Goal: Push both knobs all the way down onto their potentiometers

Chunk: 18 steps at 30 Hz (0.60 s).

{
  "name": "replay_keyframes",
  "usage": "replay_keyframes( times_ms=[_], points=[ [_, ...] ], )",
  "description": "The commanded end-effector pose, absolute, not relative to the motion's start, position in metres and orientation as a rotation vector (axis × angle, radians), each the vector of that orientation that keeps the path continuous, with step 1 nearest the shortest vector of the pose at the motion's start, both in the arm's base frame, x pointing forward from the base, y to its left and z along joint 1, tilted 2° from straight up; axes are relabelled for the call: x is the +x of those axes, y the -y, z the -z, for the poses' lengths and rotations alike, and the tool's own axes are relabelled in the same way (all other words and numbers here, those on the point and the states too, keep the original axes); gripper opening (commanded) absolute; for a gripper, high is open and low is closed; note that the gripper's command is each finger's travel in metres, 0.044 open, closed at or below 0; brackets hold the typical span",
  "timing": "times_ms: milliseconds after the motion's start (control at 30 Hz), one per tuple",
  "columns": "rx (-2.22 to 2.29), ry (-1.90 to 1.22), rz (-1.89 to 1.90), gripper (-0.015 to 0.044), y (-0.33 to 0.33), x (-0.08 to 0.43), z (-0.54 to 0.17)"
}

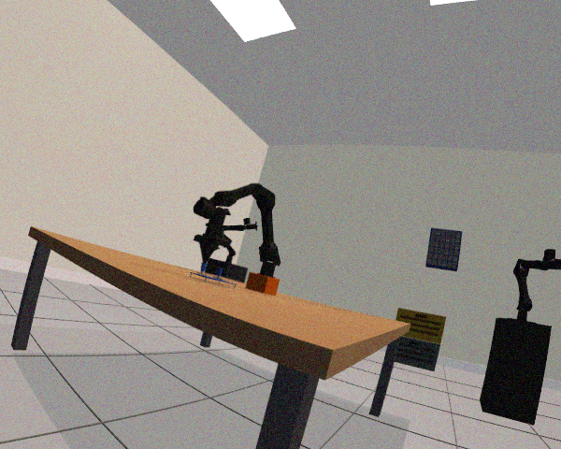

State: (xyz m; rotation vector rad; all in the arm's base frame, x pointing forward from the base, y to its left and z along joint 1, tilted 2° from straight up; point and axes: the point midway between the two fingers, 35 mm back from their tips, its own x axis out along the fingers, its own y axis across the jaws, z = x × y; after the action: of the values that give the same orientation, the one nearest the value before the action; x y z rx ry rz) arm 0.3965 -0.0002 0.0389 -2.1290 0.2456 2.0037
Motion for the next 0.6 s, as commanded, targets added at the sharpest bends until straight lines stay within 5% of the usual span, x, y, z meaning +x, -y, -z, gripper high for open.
replay_keyframes(
  times_ms=[0, 567],
  points=[
    [-2.125, -0.239, -2.01, 0.0, -0.0006, 0.3981, -0.0316],
    [-2.125, -0.239, -2.01, 0.0, -0.0006, 0.3982, -0.0309]
  ],
)
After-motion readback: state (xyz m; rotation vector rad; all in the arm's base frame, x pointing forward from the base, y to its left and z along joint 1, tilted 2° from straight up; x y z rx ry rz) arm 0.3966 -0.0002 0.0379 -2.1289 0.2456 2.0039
